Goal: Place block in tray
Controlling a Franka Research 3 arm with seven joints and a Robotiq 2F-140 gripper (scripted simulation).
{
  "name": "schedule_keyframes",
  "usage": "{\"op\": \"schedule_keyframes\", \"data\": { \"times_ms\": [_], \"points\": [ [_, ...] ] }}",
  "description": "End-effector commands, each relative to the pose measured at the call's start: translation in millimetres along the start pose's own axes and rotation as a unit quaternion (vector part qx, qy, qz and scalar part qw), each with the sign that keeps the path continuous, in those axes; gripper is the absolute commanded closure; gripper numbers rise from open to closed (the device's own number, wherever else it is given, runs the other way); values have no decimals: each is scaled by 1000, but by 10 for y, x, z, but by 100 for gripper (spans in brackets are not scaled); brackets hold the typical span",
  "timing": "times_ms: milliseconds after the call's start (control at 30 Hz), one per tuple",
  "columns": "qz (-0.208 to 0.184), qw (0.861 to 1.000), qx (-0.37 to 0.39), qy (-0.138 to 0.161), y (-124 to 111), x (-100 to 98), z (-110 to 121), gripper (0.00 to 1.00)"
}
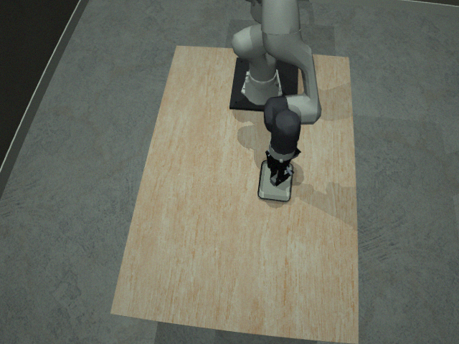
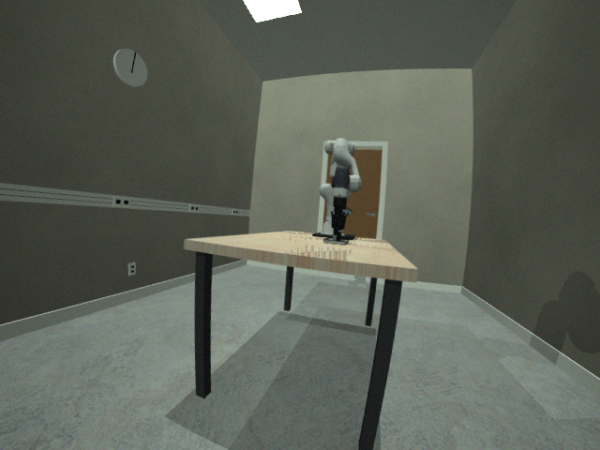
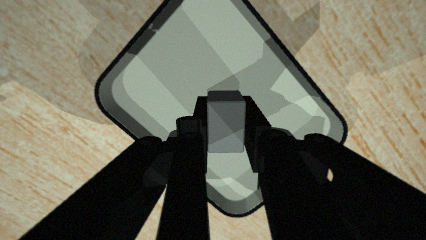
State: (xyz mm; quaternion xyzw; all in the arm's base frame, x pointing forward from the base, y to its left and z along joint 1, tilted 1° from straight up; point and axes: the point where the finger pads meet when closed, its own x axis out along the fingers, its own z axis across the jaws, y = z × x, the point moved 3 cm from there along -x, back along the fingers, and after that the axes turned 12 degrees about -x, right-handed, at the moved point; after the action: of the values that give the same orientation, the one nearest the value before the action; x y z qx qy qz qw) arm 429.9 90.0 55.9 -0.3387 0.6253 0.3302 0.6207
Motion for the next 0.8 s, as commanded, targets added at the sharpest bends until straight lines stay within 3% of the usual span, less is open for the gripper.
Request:
{"op": "schedule_keyframes", "data": {
  "times_ms": [0,767],
  "points": [
    [-2,1000,-2,-3,-10,-8,25,90],
    [-2,1000,-2,-3,-10,17,25,90]
  ]
}}
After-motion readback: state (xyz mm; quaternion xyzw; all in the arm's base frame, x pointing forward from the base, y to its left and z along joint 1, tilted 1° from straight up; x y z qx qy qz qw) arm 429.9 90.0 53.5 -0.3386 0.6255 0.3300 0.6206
